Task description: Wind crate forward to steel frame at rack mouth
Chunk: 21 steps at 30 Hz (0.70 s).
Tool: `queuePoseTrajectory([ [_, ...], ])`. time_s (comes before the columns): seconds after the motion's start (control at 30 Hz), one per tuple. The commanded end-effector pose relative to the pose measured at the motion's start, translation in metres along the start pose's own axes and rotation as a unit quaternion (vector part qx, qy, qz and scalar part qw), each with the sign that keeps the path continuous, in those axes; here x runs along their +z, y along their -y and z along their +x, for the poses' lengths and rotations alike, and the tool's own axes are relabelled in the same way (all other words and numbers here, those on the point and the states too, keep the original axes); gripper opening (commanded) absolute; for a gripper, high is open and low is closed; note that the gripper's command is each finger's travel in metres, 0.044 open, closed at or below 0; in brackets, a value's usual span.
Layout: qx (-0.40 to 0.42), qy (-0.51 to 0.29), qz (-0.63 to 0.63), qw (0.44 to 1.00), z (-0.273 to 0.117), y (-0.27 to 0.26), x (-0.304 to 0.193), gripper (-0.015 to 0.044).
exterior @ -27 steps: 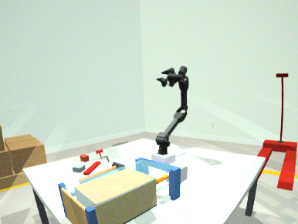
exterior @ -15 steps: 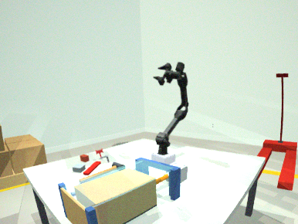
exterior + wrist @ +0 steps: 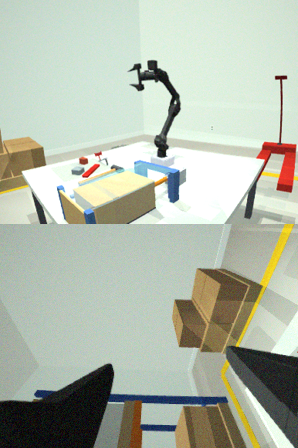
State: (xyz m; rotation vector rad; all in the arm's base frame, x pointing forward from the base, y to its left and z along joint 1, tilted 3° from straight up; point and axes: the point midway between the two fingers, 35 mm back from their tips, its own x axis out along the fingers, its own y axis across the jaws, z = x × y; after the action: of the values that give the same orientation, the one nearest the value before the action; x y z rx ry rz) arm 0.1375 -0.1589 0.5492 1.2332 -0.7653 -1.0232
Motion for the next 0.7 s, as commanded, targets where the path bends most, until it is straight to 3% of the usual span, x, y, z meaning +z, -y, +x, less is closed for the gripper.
queuePoseTrajectory([
  [0.0,-0.062,-0.016,-0.105,0.992,0.046,0.028,-0.047,0.0440],
  [0.43,-0.235,-0.108,-0.322,0.911,0.168,0.145,-0.121,0.0440],
  [0.67,-0.311,-0.160,-0.374,0.859,0.207,0.213,-0.135,0.0440],
])
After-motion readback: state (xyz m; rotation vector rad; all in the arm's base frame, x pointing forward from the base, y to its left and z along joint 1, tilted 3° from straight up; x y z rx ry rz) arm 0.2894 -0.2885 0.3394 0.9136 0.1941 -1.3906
